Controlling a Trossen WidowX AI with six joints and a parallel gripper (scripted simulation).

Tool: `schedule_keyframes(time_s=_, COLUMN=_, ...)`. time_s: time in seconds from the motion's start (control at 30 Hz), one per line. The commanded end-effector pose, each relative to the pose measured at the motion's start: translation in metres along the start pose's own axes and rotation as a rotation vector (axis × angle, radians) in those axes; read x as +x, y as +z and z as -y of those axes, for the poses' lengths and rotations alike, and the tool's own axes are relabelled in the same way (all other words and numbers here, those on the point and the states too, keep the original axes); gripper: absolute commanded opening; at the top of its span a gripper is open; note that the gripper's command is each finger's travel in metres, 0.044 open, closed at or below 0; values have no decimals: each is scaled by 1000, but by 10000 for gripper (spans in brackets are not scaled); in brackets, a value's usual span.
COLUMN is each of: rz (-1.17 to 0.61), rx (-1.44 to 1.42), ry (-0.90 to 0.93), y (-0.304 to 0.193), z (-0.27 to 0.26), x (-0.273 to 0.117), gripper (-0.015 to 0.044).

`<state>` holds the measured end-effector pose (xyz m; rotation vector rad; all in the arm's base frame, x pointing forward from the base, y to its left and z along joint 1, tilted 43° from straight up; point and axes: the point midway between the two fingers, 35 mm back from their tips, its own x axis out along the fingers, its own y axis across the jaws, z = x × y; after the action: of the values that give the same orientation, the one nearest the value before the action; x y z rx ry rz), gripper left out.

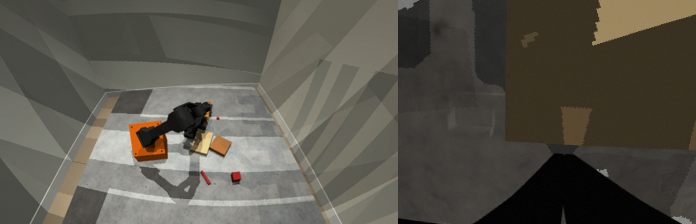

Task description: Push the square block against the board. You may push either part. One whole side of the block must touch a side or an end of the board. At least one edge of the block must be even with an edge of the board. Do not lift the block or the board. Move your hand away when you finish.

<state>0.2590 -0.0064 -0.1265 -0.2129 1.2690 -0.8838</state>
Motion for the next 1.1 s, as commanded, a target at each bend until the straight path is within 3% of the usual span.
schedule_keyframes(time_s=0.0, rz=4, rx=-2, ry=-4, y=5, z=0, x=0, gripper=0)
schedule_keyframes(time_s=1.07, rz=5, rx=-2, ry=-2, y=36, z=-2, x=0, gripper=0)
